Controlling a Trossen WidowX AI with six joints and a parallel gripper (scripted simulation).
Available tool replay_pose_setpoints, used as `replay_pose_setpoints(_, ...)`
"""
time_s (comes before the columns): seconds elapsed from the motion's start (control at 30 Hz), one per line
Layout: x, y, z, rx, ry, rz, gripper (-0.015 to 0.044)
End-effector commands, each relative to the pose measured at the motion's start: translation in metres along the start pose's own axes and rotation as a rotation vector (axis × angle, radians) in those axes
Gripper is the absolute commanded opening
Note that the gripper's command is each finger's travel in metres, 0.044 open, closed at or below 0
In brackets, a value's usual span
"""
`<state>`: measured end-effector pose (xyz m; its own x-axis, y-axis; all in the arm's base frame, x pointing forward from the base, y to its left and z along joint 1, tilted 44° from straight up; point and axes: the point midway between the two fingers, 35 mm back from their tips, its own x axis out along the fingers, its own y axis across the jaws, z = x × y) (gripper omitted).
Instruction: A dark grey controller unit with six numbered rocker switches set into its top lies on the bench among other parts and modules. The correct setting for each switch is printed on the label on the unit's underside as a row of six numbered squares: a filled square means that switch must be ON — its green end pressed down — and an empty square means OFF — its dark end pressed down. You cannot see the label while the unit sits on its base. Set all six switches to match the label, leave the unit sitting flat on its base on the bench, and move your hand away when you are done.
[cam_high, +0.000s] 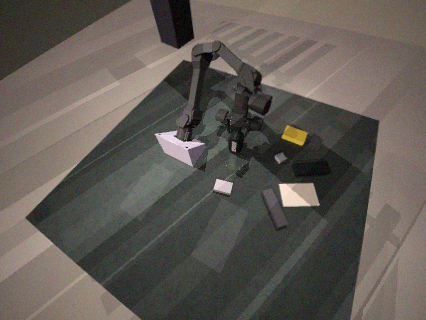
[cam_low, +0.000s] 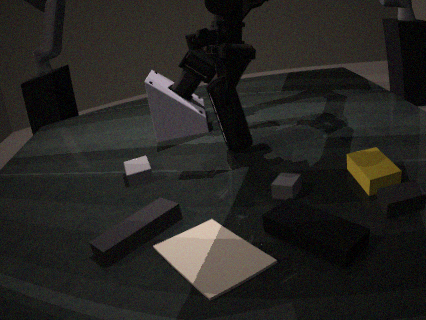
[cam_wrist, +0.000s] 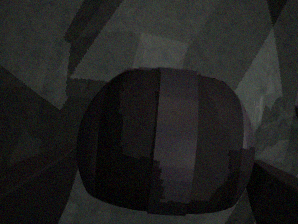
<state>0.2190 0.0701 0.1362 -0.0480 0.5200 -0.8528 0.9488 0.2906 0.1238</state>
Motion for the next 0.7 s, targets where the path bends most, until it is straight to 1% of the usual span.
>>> replay_pose_setpoints(0.0,-0.001,-0.001,-0.006,-0.007,0.026,-0.005,0.0338)
replay_pose_setpoints(0.67,-0.003,-0.001,-0.021,-0.007,0.07,-0.005,0.0338)
